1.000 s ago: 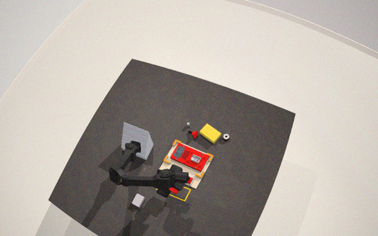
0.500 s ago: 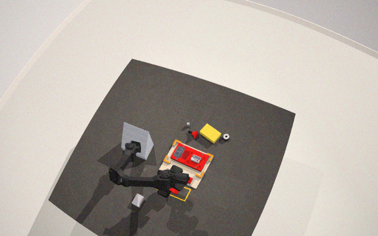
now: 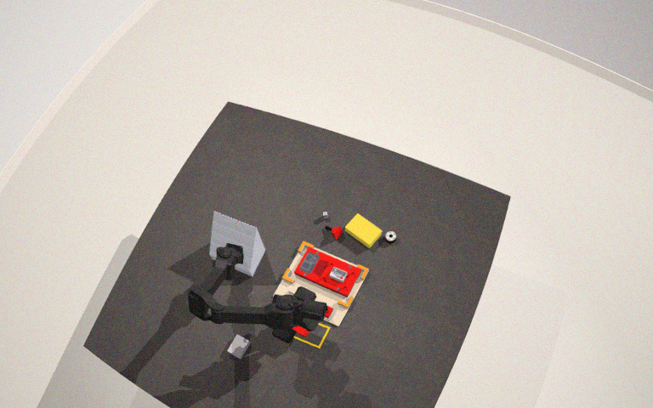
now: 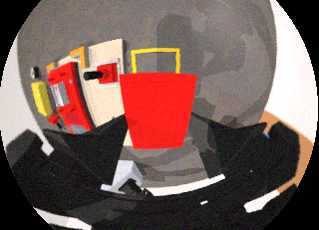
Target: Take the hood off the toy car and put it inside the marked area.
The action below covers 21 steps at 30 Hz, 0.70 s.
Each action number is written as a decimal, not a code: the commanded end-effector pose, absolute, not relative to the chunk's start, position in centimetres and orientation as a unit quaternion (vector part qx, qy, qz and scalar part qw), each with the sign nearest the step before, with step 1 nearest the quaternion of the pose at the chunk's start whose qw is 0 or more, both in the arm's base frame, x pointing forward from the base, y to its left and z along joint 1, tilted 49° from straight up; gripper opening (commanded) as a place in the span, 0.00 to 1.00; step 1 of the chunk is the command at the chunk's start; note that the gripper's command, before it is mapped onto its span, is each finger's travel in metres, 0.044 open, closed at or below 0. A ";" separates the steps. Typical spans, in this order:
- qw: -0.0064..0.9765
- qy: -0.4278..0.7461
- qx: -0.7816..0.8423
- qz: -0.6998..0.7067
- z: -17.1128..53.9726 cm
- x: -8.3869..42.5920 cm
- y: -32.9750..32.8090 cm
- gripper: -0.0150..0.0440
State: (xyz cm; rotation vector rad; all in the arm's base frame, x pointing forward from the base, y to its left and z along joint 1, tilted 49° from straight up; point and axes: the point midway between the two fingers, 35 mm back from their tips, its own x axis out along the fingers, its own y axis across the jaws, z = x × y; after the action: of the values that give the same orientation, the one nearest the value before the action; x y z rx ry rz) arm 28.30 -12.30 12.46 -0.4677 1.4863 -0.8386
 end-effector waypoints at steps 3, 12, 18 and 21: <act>0.633 0.649 -0.207 -0.367 12.3 28.2 -12.6 0.25; 0.633 0.649 -0.208 -0.367 11.9 28.1 -13.0 0.25; 0.633 0.649 -0.208 -0.368 11.6 28.1 -13.3 0.25; 0.633 0.649 -0.208 -0.368 11.5 28.0 -13.5 0.25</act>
State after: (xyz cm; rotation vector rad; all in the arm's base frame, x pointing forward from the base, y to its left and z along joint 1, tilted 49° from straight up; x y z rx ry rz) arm 28.08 -13.34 11.58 -0.4690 1.4855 -0.8400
